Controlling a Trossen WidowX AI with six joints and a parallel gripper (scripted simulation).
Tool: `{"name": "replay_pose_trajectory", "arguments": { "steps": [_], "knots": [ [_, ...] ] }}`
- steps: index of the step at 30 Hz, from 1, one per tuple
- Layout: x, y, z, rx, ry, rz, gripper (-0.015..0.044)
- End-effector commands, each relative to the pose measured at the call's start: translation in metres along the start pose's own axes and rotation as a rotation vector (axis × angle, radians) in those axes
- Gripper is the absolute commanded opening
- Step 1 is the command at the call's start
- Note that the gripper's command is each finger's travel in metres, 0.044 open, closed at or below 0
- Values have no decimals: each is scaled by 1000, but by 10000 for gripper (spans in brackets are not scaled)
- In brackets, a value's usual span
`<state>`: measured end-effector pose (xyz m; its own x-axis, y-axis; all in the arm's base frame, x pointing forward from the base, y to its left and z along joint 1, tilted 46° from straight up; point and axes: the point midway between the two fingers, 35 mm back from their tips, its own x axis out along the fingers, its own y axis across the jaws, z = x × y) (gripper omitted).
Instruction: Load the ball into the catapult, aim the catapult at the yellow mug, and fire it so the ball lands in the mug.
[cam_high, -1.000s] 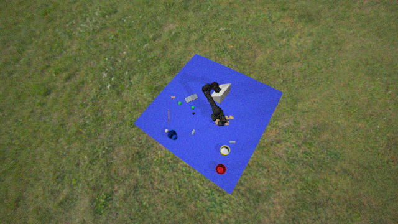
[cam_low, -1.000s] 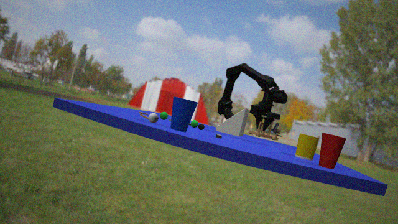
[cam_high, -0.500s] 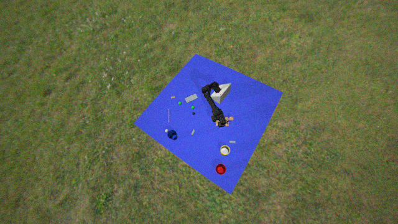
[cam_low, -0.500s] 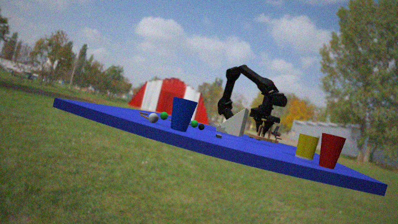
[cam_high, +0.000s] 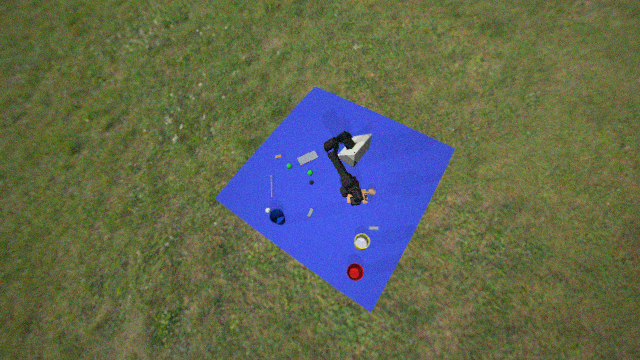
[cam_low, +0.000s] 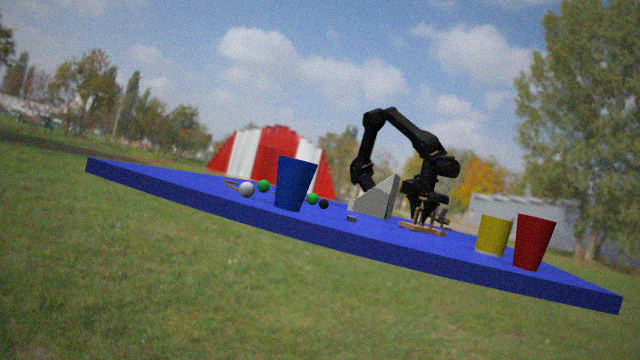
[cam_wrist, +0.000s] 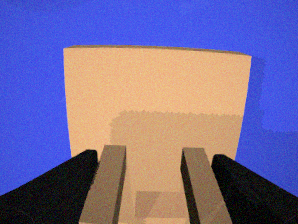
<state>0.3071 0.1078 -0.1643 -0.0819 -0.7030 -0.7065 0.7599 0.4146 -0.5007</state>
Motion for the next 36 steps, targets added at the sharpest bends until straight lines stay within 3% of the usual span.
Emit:
{"name": "replay_pose_trajectory", "arguments": {
  "steps": [1,3,17,20,25,28,29,36],
  "knots": [
    [-1,0,0,1,-1,2,0],
    [-1,0,0,1,-1,2,0],
    [-1,0,0,1,-1,2,368],
    [-25,3,0,0,1,4,440],
    [-98,-1,-1,-1,3,2,440],
    [-101,-2,-1,-1,3,2,440],
    [-84,2,-1,-9,-4,10,440],
    [-95,-2,-2,-14,-3,17,440]
  ]
}}
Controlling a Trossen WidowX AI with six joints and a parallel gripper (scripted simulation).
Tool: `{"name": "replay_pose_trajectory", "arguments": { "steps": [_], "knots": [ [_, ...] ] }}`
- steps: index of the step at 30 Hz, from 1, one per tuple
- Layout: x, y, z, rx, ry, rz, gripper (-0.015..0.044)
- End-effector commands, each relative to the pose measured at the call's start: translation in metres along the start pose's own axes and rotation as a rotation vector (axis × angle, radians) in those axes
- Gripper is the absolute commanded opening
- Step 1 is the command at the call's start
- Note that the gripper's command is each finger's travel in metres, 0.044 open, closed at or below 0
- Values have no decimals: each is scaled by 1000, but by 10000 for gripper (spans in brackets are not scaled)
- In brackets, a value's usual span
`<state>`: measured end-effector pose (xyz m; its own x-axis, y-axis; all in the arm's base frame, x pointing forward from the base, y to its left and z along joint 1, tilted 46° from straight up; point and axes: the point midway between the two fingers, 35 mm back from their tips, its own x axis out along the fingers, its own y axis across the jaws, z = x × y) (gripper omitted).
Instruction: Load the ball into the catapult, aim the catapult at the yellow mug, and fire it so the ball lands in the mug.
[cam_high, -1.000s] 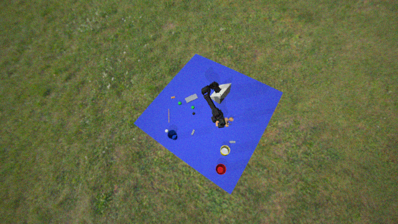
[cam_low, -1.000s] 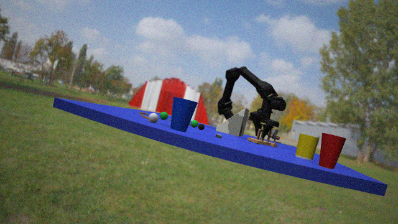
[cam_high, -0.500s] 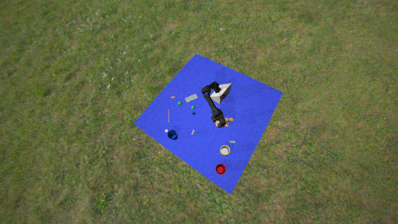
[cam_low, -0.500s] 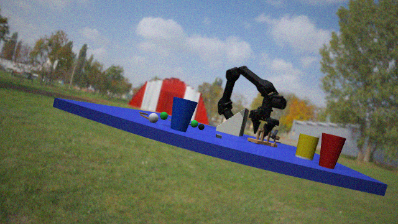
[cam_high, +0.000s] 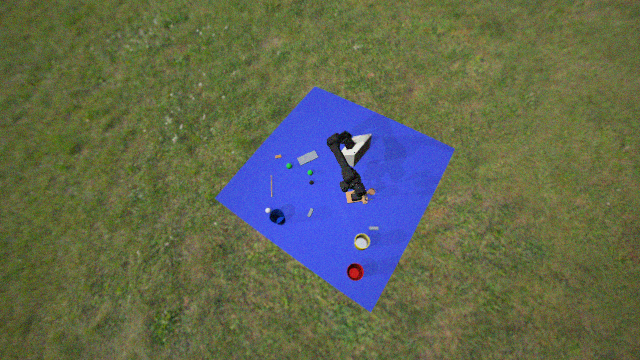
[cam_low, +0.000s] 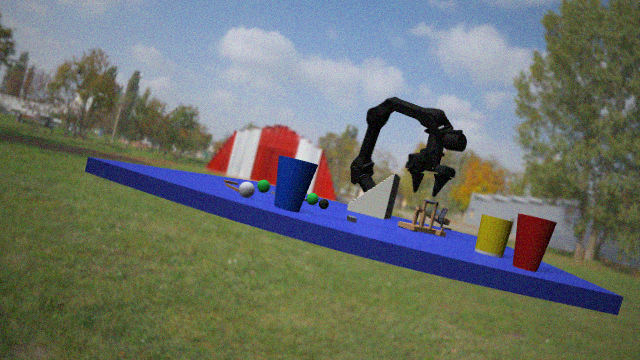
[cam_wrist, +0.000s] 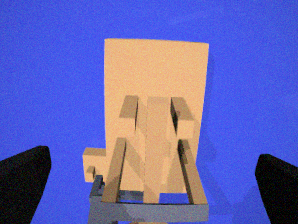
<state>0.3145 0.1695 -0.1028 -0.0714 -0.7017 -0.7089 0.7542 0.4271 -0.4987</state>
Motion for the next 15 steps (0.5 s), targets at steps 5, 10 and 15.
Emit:
{"name": "replay_pose_trajectory", "arguments": {
  "steps": [5,10,15],
  "knots": [
    [29,-2,-1,-4,1,7,440],
    [39,-2,-1,-3,0,7,440],
    [43,-2,-1,-3,0,7,440]
  ]
}}
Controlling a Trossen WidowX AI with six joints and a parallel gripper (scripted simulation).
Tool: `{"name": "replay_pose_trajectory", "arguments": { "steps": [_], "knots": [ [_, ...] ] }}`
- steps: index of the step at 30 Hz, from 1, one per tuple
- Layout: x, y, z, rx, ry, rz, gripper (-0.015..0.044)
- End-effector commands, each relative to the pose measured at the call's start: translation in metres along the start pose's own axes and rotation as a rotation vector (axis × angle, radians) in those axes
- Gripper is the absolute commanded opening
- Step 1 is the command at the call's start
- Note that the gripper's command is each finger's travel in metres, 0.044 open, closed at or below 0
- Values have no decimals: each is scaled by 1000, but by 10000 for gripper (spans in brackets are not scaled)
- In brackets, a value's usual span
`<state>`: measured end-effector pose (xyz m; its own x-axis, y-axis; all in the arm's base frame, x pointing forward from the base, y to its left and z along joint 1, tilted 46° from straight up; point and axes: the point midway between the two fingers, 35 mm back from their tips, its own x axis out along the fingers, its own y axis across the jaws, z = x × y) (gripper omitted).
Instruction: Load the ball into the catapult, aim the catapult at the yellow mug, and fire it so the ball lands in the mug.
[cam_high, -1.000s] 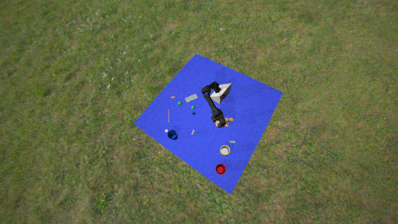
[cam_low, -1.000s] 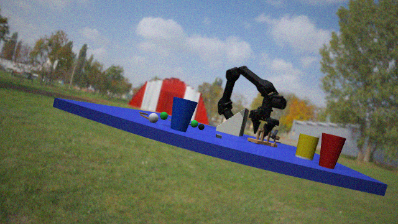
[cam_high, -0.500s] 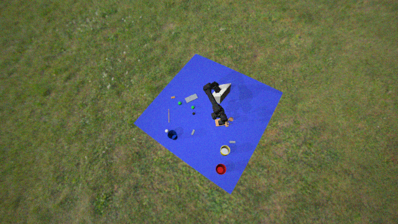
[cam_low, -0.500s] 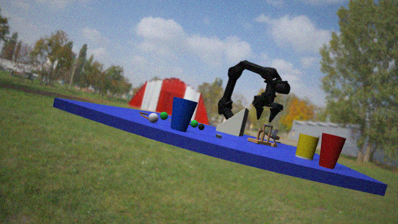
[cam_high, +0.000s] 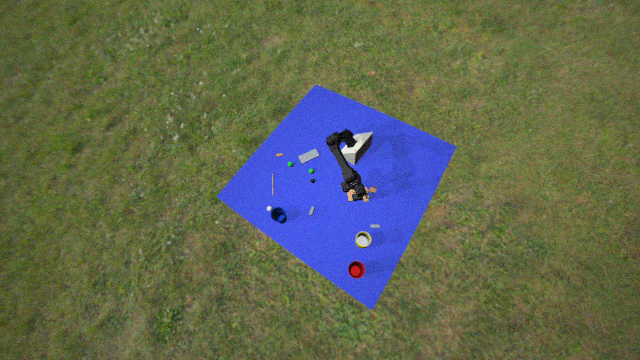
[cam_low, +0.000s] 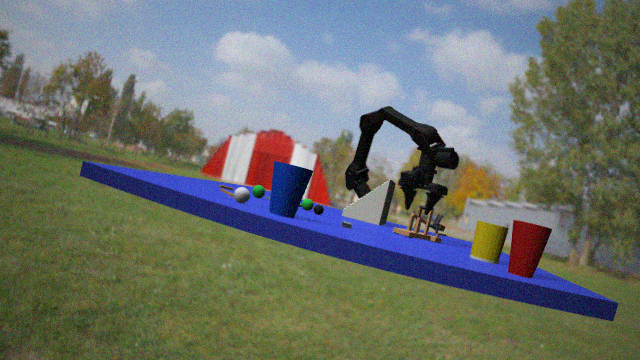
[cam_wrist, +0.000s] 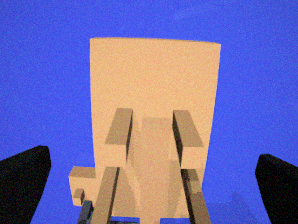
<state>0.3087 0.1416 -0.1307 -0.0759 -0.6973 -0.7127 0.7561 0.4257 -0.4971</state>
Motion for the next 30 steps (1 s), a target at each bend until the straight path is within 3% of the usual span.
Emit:
{"name": "replay_pose_trajectory", "arguments": {
  "steps": [1,30],
  "knots": [
    [5,0,1,-6,-7,7,440],
    [52,0,2,-6,-9,6,440]
  ]
}}
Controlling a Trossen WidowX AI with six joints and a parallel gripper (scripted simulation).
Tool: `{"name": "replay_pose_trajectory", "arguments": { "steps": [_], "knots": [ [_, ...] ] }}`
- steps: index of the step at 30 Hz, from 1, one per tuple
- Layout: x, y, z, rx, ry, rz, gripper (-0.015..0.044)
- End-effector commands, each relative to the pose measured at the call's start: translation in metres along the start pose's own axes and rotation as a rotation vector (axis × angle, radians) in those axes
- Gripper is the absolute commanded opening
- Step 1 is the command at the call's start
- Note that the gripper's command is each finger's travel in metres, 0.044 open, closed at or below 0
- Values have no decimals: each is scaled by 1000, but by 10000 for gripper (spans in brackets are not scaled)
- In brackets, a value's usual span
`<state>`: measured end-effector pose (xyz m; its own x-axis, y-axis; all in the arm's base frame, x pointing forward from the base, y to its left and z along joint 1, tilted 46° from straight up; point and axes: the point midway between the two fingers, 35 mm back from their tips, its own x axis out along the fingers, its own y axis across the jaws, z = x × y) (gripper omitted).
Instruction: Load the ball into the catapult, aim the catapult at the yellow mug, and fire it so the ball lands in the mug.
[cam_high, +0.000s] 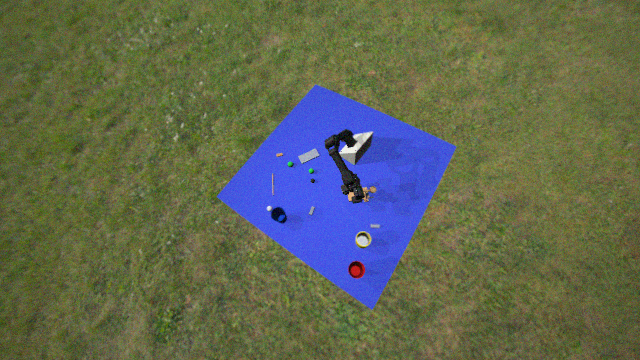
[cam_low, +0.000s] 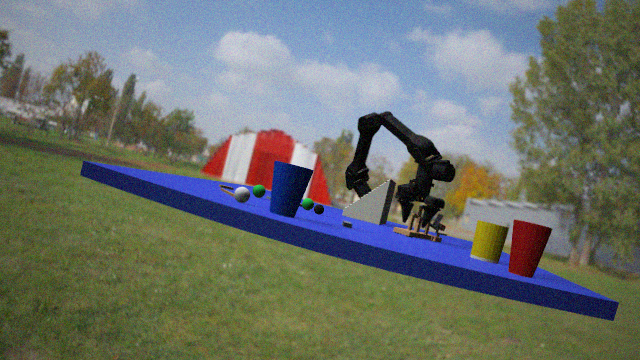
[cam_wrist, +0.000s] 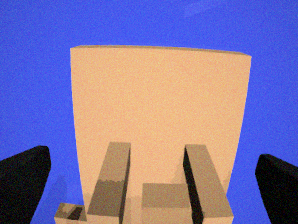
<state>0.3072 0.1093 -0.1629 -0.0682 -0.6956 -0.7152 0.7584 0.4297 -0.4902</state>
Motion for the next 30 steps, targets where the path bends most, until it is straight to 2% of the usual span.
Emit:
{"name": "replay_pose_trajectory", "arguments": {
  "steps": [1,3,15,20,22,24,30],
  "knots": [
    [7,-2,0,-8,-6,-2,440],
    [7,-2,0,-8,-6,-2,440],
    [4,-1,0,0,0,-2,125],
    [4,-1,0,0,0,-2,92],
    [-7,0,0,-1,1,-2,39],
    [-35,0,0,-2,2,-2,0],
    [-46,-1,-1,-7,2,-2,0]
  ]
}}
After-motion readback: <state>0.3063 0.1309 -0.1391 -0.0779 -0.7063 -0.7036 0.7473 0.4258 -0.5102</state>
